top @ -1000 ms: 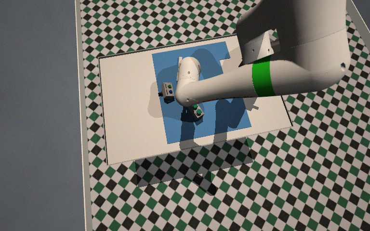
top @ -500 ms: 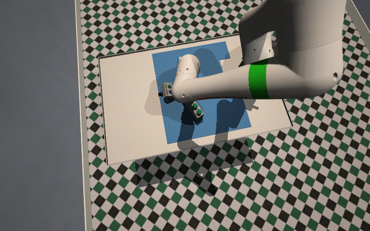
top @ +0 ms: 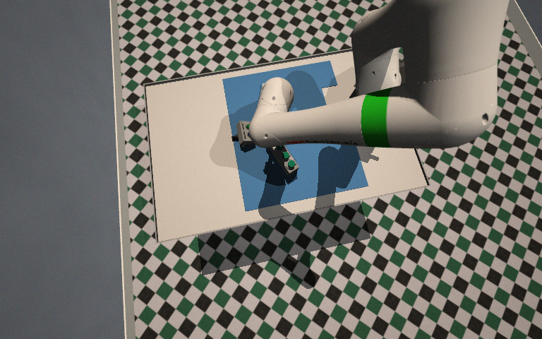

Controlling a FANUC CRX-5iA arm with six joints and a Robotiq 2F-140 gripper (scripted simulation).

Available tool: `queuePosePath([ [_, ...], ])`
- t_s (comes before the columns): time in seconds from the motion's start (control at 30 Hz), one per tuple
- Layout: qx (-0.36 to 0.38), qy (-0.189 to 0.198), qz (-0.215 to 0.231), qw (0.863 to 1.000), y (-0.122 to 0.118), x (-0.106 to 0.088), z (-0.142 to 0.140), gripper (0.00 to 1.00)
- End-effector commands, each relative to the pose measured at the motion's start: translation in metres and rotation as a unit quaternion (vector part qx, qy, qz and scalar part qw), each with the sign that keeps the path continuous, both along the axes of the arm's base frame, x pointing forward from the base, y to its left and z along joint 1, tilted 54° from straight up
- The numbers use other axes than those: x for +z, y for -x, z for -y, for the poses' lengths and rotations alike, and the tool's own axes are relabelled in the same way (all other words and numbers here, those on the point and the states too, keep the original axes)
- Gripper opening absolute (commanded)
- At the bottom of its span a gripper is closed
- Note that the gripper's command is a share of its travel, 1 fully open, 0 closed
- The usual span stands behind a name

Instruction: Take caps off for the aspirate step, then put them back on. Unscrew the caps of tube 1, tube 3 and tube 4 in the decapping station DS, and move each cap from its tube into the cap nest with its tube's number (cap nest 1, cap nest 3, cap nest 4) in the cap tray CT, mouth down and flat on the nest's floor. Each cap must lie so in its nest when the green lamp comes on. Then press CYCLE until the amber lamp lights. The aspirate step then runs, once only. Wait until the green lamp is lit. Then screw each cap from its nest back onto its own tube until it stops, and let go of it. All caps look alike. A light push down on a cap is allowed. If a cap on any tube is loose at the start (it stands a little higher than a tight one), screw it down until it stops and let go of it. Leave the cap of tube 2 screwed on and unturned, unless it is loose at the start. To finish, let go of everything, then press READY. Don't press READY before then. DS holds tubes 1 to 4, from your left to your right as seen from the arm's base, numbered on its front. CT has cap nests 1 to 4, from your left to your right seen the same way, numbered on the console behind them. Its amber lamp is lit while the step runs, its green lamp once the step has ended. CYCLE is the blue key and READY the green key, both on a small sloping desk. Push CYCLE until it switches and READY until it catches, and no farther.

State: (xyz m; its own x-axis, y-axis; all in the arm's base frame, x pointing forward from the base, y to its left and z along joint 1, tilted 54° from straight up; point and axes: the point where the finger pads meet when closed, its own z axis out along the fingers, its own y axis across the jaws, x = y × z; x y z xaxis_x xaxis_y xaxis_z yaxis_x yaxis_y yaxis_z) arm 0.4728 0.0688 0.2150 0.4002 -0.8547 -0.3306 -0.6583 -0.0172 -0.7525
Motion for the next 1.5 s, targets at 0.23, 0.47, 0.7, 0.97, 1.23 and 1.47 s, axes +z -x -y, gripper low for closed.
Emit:
queuePosePath([
  [0.23,-0.042,-0.033,-0.039,0.998,0.0,0.0,0.0,0.35],
  [0.47,-0.042,-0.033,-0.039,0.998,0.0,0.0,0.0,0.35],
  [0.7,-0.042,-0.033,-0.039,0.998,0.007,0.007,0.006,0.35],
  [0.97,-0.042,-0.033,-0.039,0.998,0.021,0.019,0.016,0.35],
  [1.23,-0.042,-0.033,-0.039,0.998,0.029,0.027,0.023,0.35],
  [1.47,0.078,0.1,0.067,0.99,0.048,0.037,-0.013,0.35],
])
